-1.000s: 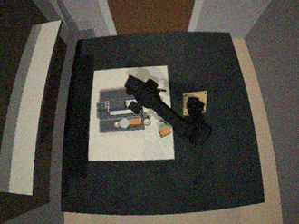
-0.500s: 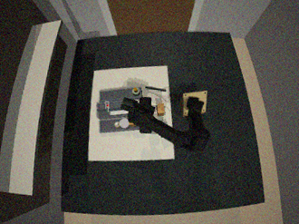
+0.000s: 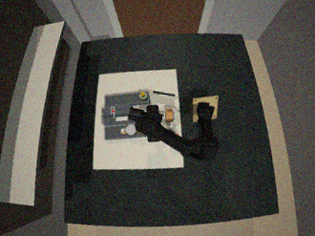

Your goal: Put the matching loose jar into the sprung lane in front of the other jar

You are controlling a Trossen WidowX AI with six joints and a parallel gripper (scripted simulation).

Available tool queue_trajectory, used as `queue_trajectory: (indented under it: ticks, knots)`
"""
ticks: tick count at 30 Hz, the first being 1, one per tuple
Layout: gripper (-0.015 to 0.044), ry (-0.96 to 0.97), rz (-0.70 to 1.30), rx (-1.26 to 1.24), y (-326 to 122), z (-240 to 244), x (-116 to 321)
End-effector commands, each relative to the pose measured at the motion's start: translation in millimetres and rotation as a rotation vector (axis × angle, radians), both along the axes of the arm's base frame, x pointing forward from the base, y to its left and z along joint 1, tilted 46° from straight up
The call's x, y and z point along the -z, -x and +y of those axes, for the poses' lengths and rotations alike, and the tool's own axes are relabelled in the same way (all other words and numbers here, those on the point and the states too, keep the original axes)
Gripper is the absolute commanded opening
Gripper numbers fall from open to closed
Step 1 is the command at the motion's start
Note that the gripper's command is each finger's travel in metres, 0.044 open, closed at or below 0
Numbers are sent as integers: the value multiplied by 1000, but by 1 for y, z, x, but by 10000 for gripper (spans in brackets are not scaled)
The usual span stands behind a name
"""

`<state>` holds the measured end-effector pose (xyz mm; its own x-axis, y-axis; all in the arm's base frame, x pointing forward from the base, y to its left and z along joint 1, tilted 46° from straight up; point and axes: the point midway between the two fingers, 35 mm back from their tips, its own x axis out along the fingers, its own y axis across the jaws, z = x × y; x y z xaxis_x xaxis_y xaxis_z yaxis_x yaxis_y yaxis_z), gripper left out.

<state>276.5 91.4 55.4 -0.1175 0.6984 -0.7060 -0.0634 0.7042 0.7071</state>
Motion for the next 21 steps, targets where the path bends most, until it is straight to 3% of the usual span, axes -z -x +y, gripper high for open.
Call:
queue_trajectory:
  ticks: [1, 21]
  knots:
    - [440, -5, 9, 3, 2, 7, 7]
    - [440, -7, 9, 3, 6, 30, 30]
